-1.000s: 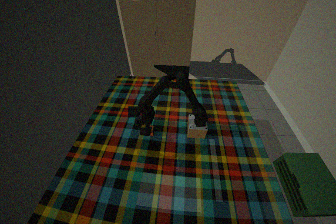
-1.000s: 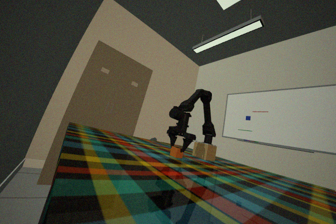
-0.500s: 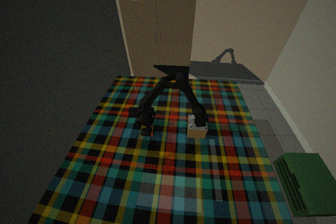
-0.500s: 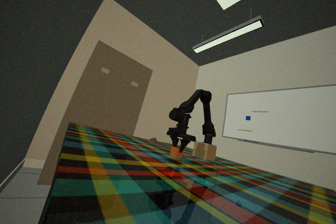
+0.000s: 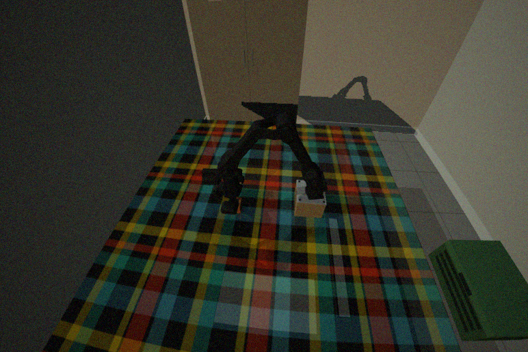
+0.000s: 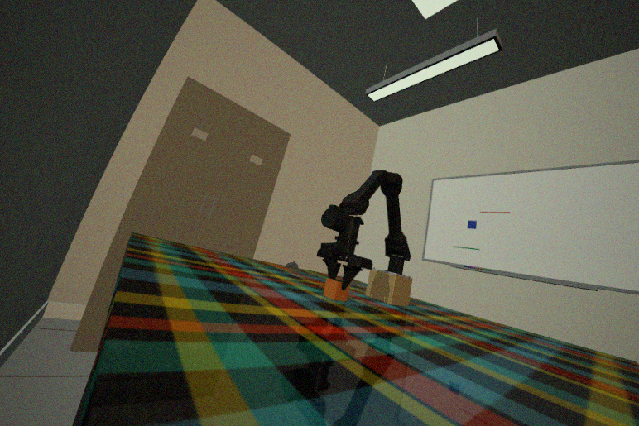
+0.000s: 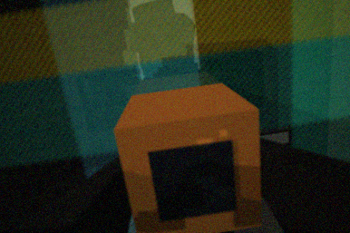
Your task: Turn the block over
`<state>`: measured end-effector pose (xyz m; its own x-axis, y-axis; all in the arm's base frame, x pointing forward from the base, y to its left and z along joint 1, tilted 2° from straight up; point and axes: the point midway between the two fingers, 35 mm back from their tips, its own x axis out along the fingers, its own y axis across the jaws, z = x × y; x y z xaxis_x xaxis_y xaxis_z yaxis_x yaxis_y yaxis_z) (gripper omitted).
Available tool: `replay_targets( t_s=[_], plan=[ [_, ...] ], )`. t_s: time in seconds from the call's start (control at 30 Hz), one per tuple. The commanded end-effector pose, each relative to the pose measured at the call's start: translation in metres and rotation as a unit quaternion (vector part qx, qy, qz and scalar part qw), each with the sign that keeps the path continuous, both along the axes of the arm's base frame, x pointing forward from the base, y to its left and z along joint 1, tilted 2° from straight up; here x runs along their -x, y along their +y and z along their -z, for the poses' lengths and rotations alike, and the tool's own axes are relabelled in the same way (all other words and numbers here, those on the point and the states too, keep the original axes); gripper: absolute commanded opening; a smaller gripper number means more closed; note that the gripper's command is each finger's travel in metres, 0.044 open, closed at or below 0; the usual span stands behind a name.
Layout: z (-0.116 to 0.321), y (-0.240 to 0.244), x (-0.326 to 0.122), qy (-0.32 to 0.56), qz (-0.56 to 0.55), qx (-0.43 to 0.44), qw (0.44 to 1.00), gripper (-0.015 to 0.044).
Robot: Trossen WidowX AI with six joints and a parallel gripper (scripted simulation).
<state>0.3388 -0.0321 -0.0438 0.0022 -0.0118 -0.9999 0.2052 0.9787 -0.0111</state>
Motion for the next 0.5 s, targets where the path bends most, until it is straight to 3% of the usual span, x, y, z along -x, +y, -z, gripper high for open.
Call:
replay_targets(
  t_s=[0.0, 0.1, 0.47],
  plan=[
    [-0.004, 0.0, 0.001, 0.002, -0.002, 0.001, 1.0, 0.007],
    [-0.024, 0.0, 0.001, 0.002, -0.002, 0.001, 1.0, 0.0],
    [-0.025, 0.0, 0.0, -0.033, -0.003, 0.009, 0.999, 0.0]
  ],
)
